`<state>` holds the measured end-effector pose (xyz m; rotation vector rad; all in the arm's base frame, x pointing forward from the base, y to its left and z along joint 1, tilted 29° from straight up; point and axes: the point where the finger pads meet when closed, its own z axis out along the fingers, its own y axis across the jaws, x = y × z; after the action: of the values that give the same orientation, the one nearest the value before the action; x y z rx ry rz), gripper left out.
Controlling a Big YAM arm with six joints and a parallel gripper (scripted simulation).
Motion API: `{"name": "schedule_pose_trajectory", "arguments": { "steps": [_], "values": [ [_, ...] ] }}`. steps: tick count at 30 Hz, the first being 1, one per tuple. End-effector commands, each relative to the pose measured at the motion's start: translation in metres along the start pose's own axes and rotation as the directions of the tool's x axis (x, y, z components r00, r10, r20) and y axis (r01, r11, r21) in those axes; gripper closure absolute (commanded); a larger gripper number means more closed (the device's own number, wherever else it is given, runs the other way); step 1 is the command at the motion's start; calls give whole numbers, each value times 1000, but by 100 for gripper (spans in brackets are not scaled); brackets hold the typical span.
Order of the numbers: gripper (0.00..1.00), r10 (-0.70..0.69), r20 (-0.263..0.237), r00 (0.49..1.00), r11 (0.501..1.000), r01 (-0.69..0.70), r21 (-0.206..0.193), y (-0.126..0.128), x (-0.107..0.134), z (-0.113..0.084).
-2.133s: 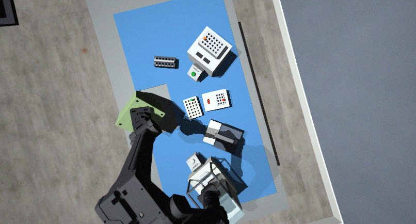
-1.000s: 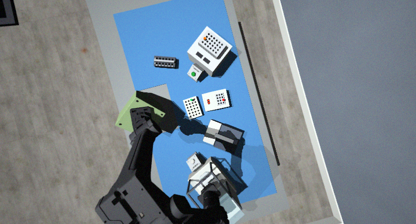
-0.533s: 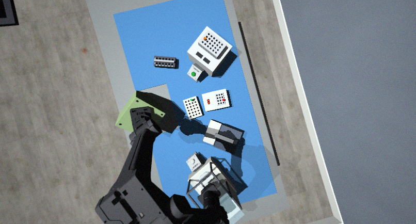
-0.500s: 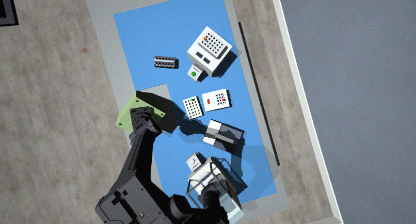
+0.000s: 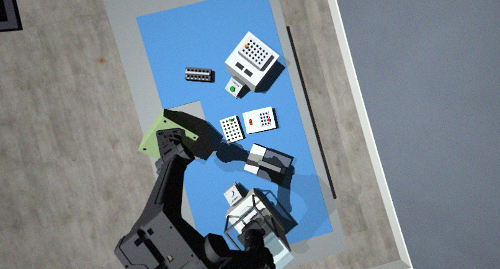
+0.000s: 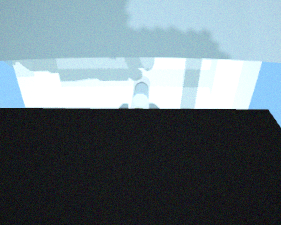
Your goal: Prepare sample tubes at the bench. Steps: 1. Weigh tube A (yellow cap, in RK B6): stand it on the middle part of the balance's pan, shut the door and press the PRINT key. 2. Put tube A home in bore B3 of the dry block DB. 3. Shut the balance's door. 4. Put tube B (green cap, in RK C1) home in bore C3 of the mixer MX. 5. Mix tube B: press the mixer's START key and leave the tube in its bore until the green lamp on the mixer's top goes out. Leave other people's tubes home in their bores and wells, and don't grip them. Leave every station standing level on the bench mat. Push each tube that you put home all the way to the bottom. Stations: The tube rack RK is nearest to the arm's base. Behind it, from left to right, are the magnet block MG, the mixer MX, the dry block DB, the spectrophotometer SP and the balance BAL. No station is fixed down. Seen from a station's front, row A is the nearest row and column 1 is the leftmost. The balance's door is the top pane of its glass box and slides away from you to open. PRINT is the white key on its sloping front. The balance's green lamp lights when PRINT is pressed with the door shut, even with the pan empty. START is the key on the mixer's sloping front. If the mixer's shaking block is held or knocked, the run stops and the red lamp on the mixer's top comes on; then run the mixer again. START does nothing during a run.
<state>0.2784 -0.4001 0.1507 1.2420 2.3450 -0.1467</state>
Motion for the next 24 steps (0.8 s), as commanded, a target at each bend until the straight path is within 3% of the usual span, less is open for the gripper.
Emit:
{"name": "schedule_pose_trajectory", "arguments": {
  "steps": [1, 24],
  "values": [
    [91, 3, 2, 1000, 1000, -3, -4, 6, -1, 8],
    [91, 3, -2, 1000, 1000, -3, -5, 6, 1, 11]
  ]
}}
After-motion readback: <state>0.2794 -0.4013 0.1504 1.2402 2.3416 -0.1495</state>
